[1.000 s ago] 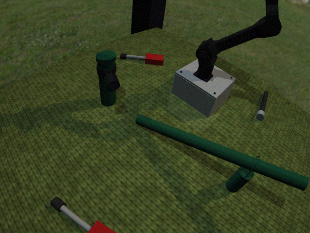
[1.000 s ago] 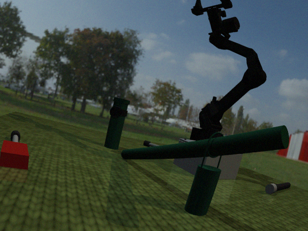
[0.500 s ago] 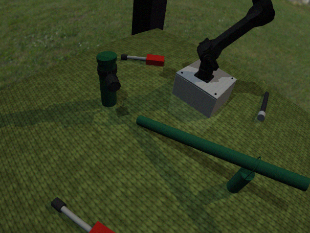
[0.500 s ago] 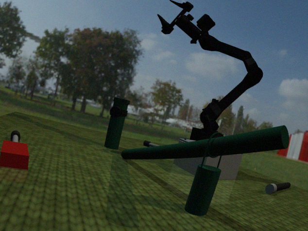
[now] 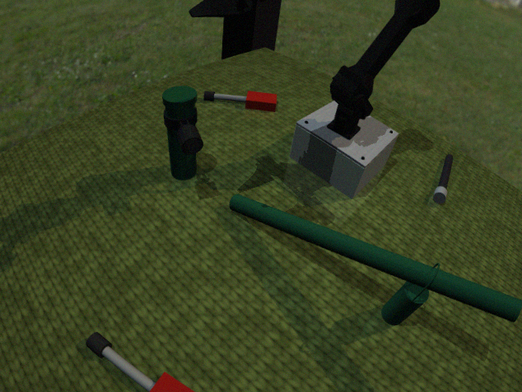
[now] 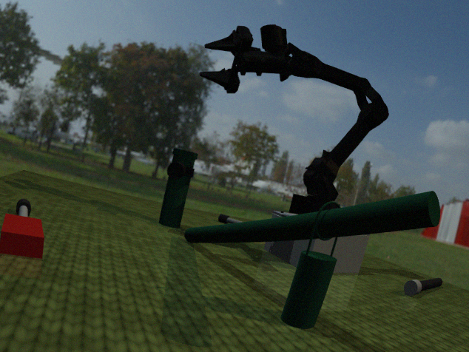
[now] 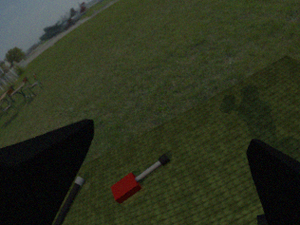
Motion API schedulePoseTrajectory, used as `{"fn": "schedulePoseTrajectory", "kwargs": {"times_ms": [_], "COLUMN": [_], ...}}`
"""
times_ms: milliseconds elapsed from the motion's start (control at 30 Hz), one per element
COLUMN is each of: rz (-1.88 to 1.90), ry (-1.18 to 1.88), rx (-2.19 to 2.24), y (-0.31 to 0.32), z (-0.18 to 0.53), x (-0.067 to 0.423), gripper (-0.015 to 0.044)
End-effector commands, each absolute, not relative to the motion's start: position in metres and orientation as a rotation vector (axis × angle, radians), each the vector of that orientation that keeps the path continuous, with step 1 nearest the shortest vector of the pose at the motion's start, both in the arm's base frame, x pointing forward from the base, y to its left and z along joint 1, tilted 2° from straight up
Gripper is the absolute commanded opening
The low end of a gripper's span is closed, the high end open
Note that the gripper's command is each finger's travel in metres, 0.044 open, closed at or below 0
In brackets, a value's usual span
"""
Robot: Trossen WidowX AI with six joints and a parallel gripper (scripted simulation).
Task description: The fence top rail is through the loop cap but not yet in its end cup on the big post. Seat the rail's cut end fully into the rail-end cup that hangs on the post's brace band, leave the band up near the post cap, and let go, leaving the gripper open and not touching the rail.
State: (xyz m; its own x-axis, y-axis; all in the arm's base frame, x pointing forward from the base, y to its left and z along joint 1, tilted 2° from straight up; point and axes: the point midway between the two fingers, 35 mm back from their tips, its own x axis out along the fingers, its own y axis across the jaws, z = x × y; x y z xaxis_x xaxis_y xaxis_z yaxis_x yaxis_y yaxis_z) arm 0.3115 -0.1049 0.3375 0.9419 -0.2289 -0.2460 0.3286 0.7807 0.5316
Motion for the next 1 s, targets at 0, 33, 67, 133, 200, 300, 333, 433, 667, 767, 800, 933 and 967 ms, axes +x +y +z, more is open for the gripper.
{"fn": "schedulePoseTrajectory", "kwargs": {"times_ms": [0,33,67,133,200,300,333,433,667,767,800,933,967], "rz": [-0.238,-0.214,-0.187,-0.126,-0.054,0.038,0.045,0.045,0.064,0.109,0.128,0.215,0.237], "ry": [0.455,0.522,0.589,0.719,0.846,0.982,0.991,0.991,0.990,0.990,0.989,1.000,1.005], "rx": [0.448,0.402,0.354,0.251,0.138,0.002,-0.008,-0.008,-0.078,-0.246,-0.318,-0.615,-0.688], "y": [-0.067,-0.057,-0.047,-0.028,-0.010,0.008,0.009,0.009,0.001,-0.019,-0.028,-0.066,-0.076], "z": [0.278,0.265,0.252,0.227,0.204,0.180,0.179,0.179,0.178,0.175,0.174,0.168,0.167], "x": [0.314,0.312,0.308,0.299,0.286,0.267,0.266,0.266,0.270,0.278,0.281,0.291,0.293], "gripper": [0.0440,0.0440,0.0440,0.0440,0.0440,0.0440,0.0440,0.0440,0.0440,0.0440,0.0440,0.0440,0.0440]}}
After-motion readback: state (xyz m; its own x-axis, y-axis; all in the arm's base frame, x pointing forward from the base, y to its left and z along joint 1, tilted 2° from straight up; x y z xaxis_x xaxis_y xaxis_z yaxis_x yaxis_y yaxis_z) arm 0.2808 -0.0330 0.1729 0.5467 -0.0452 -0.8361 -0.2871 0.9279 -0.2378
